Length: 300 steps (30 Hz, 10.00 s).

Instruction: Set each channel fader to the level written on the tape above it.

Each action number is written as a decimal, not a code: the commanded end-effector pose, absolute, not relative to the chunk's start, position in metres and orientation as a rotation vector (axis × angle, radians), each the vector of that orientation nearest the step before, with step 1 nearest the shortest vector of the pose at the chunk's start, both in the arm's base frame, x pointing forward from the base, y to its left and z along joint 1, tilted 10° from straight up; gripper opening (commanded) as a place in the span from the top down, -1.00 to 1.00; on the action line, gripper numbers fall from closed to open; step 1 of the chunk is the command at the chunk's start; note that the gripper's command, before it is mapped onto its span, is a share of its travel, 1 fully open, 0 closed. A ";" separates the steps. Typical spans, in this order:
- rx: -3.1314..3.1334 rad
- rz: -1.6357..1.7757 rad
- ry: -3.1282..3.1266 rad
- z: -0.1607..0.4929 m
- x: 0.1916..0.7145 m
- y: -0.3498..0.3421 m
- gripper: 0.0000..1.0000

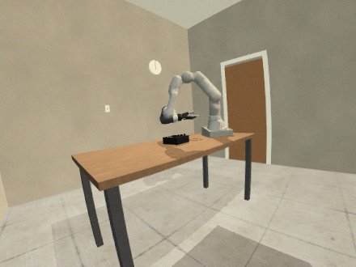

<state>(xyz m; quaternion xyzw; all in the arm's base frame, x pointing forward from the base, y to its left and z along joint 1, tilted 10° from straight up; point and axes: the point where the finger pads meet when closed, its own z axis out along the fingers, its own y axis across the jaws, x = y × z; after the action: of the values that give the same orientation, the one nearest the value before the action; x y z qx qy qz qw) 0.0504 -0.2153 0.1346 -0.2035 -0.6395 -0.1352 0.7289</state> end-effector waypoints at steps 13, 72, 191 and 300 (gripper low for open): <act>-0.448 -0.298 -1.409 0.135 0.050 -0.215 -1.00; 0.075 -0.243 -3.231 0.168 0.493 -0.043 -1.00; 2.588 0.026 -2.085 0.122 0.508 0.012 -1.00; 2.588 0.026 -2.085 0.126 0.488 0.053 -1.00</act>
<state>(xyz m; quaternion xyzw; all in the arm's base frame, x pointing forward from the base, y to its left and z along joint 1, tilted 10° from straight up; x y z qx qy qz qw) 0.4876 0.0534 0.1260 0.7720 -0.6293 0.0061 -0.0894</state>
